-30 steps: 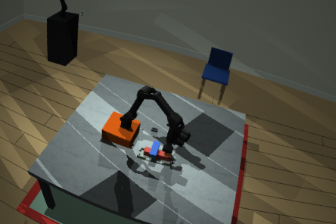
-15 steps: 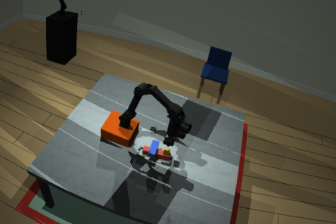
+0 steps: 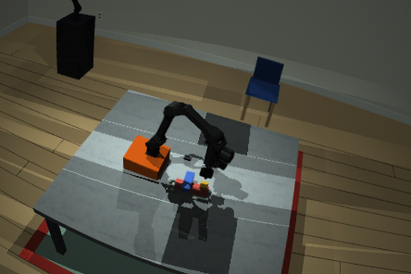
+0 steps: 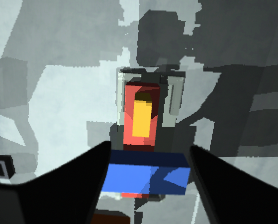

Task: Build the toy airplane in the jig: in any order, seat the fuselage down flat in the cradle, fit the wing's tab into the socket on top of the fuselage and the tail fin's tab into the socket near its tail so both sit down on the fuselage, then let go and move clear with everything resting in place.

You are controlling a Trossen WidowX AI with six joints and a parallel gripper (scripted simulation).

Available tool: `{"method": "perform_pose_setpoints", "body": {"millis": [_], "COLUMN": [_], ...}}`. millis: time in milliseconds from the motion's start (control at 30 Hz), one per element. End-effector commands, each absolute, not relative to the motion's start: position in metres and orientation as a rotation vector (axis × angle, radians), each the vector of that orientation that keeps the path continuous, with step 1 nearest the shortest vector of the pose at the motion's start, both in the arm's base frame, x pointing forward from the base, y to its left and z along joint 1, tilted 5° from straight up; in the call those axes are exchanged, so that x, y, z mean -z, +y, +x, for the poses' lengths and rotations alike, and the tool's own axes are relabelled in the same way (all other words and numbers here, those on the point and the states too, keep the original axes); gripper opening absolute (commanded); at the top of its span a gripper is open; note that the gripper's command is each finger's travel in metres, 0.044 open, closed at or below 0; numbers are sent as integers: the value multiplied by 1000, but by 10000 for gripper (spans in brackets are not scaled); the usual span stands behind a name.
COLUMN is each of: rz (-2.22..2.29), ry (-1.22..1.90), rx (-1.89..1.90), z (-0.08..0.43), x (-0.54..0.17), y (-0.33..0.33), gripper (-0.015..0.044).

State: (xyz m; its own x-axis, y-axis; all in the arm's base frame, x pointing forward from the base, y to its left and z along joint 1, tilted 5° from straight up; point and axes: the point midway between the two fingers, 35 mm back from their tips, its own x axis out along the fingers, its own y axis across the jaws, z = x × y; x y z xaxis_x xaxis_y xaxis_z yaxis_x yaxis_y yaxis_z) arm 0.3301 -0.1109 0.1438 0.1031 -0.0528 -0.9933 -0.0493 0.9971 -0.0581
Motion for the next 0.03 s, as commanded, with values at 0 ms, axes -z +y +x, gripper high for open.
{"method": "perform_pose_setpoints", "body": {"millis": [0], "rz": [-83], "ry": [1468], "rx": [-3], "z": [330], "x": [-144], "y": [-110], "gripper": [260]}}
